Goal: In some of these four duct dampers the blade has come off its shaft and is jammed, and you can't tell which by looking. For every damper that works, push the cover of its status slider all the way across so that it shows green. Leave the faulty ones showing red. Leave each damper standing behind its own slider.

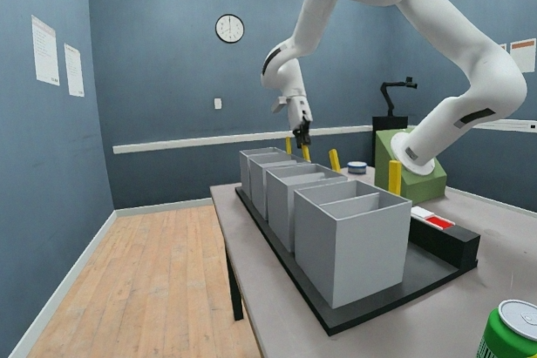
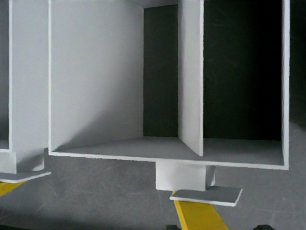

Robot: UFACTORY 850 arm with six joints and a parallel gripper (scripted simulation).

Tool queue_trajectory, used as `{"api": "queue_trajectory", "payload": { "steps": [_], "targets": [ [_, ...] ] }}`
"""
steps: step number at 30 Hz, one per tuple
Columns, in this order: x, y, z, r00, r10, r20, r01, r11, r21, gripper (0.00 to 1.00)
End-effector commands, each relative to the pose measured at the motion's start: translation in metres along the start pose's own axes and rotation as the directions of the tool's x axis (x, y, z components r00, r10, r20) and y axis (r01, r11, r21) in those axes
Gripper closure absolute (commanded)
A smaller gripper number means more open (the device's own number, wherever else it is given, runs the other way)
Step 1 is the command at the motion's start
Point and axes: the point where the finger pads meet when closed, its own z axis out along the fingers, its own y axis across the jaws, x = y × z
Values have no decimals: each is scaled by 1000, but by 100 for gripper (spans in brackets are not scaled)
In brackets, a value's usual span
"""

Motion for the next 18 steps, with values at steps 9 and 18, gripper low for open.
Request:
{"api": "queue_trajectory", "payload": {
  "steps": [9,18],
  "targets": [
    [1,0,26,1000,-1,-2,1,1000,-1,61],
    [1,0,33,1000,-1,-2,1,1000,-1,61]
  ]
}}
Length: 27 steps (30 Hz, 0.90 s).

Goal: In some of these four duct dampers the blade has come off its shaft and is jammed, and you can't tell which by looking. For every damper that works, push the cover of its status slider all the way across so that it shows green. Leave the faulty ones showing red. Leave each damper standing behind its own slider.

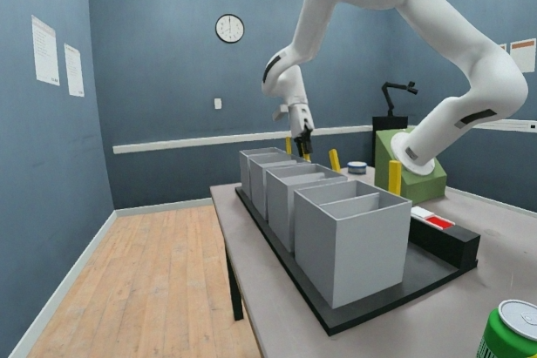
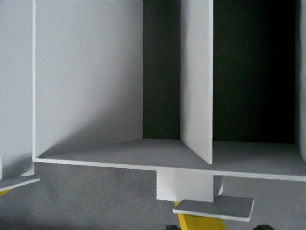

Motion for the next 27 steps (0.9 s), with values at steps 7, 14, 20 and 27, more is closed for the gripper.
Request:
{"api": "queue_trajectory", "payload": {
  "steps": [7,14,20,27],
  "targets": [
    [1,0,5,1000,-1,-1,1,1000,-1,61],
    [1,0,5,1000,-1,-1,1,1000,-1,61],
    [1,0,5,1000,-1,-1,1,1000,-1,61],
    [1,0,5,1000,-1,-1,1,1000,-1,81]
  ]
}}
